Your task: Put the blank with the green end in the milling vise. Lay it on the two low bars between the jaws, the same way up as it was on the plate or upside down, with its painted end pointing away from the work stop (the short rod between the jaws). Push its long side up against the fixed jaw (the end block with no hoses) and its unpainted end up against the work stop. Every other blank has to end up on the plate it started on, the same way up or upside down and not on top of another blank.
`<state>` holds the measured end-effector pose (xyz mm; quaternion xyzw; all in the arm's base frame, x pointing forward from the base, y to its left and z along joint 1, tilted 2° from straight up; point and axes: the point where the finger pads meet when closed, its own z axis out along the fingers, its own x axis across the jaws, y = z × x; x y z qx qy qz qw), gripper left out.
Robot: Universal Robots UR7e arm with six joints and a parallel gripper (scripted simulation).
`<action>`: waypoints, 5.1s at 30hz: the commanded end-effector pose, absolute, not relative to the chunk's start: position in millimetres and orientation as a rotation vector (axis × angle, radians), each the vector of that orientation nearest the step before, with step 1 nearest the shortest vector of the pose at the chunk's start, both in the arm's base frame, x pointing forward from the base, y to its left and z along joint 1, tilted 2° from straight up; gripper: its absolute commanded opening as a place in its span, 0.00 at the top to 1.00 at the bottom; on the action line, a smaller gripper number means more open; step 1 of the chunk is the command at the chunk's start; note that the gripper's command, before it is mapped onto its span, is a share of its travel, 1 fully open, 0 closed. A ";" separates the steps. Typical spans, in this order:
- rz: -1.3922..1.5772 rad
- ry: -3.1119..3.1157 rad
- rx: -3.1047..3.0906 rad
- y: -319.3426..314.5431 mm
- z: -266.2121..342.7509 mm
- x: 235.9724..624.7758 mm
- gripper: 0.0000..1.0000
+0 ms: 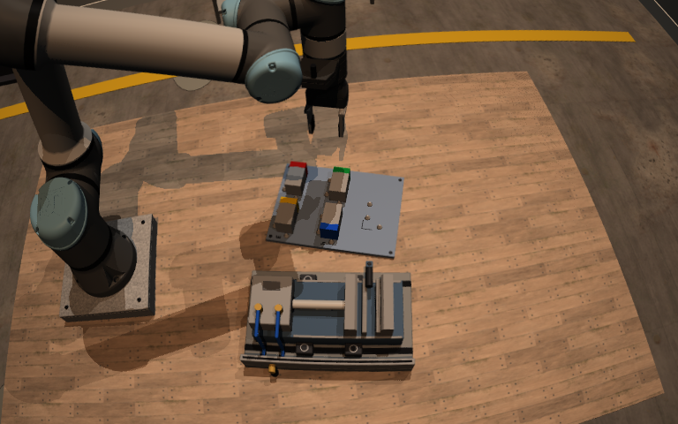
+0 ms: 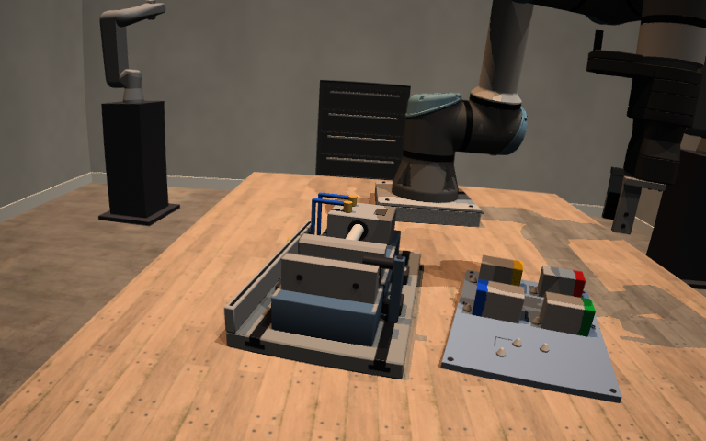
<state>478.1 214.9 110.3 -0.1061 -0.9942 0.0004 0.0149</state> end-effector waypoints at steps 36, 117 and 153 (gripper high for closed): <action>0.000 -3.096 -0.330 172.3 198.2 465.3 0.00; 0.001 -3.096 -0.330 134.9 274.4 453.7 0.00; 0.001 -3.096 -0.330 135.7 272.7 454.0 0.00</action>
